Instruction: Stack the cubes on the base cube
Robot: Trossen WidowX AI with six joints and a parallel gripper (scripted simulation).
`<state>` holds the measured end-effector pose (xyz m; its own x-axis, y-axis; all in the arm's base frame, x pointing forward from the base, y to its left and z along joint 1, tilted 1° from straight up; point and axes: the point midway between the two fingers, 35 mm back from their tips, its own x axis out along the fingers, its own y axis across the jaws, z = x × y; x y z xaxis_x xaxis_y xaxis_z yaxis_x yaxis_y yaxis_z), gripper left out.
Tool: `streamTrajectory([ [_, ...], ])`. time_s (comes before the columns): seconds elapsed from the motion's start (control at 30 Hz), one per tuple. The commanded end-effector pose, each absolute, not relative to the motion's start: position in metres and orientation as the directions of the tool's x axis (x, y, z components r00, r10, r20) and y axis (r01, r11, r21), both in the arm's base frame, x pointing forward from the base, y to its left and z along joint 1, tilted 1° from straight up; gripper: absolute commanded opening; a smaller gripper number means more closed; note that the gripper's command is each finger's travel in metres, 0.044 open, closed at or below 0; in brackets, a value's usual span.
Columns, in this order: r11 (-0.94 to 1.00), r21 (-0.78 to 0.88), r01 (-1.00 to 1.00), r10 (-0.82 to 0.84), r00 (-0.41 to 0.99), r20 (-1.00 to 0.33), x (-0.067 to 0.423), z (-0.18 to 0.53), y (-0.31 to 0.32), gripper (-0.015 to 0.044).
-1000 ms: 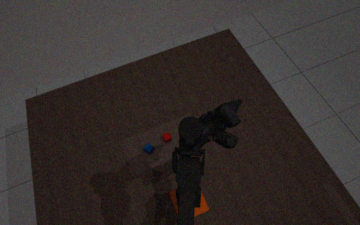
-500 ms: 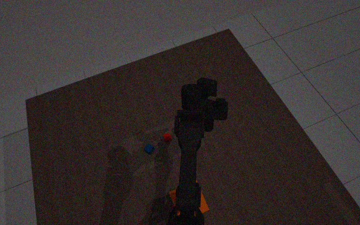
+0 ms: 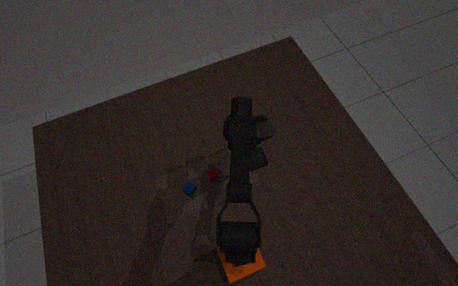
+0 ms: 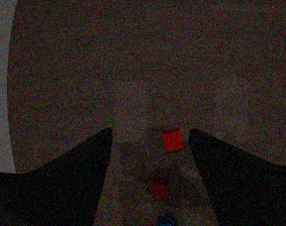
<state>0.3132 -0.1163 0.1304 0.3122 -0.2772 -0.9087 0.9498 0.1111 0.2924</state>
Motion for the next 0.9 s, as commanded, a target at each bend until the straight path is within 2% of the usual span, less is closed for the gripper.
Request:
streamTrajectory([
  [0.0, 0.198, 0.185, 0.963, -0.185, 0.222, -0.957, 0.314, 0.108, -0.104, 0.0265],
  [0.23, 0.365, 0.018, 0.931, -0.006, 0.022, -1.0, 0.306, 0.069, -0.08, 0.0265],
  [0.4, 0.369, 0.015, 0.929, -0.001, 0.017, -1.0, 0.307, 0.061, -0.079, 0.0265],
  [0.6, 0.369, 0.015, 0.929, -0.001, 0.016, -1.0, 0.307, 0.007, -0.079, 0.0265],
  [0.87, 0.369, 0.015, 0.929, -0.001, 0.016, -1.0, 0.307, -0.009, -0.079, 0.0265],
])
